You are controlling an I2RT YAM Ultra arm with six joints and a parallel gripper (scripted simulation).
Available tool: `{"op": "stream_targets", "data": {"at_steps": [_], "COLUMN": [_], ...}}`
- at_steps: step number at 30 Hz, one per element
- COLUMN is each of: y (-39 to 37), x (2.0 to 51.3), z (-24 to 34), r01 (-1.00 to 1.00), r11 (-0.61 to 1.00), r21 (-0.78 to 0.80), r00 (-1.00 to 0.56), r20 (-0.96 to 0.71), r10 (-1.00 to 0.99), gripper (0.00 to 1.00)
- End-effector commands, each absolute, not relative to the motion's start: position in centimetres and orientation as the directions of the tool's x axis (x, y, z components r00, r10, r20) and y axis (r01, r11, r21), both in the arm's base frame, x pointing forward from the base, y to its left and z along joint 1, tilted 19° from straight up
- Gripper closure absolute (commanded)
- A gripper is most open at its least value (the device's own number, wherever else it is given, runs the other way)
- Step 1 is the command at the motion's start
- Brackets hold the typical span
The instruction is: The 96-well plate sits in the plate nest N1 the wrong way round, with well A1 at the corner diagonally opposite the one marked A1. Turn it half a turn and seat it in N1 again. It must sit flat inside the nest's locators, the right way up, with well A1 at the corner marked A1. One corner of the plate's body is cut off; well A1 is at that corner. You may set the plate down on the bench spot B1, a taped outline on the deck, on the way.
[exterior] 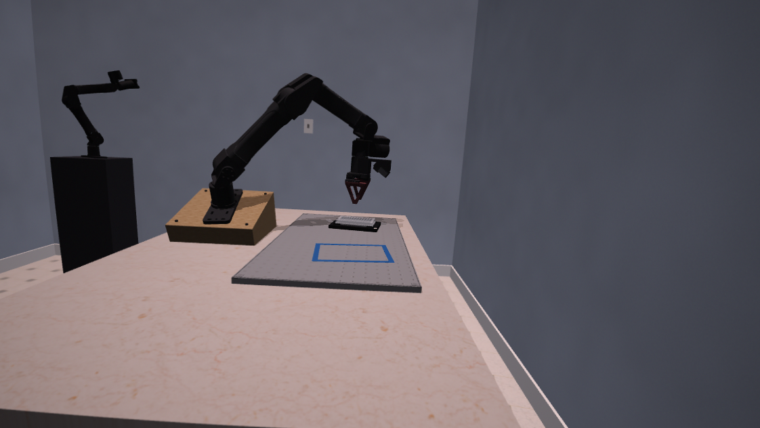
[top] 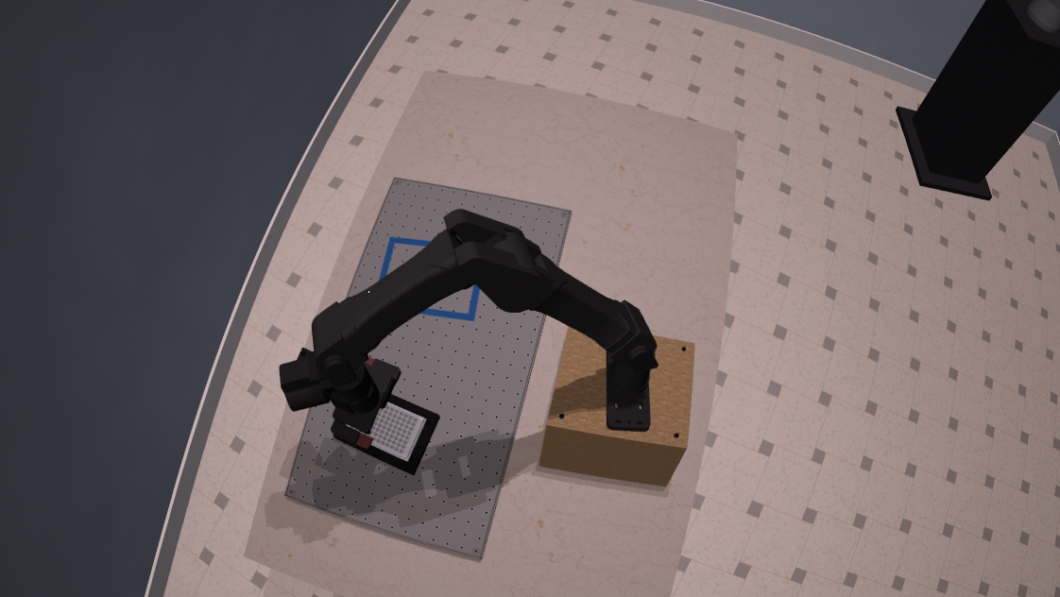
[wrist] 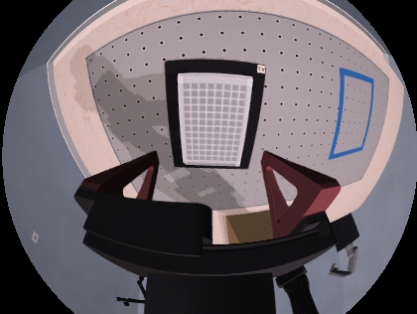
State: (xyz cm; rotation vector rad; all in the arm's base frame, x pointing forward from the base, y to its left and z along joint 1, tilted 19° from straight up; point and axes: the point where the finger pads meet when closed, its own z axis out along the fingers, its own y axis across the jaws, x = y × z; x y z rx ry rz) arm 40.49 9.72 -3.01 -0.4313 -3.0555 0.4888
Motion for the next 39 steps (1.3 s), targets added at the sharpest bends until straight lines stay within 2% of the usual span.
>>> {"op": "stream_targets", "data": {"at_steps": [1, 4, 39], "y": [9.9, 9.7, 10.4], "x": [40.0, 41.6, 41.3], "z": [-1.6, -0.9, -0.9], "r01": [0.288, 0.322, 0.301], "r11": [0.902, 0.901, 0.907], "r21": [-0.322, -0.29, -0.294], "r00": [-0.957, -0.947, -0.954], "r20": [-0.062, -0.104, -0.098], "r10": [0.284, 0.304, 0.285], "gripper": [0.0, 0.0, 0.0]}}
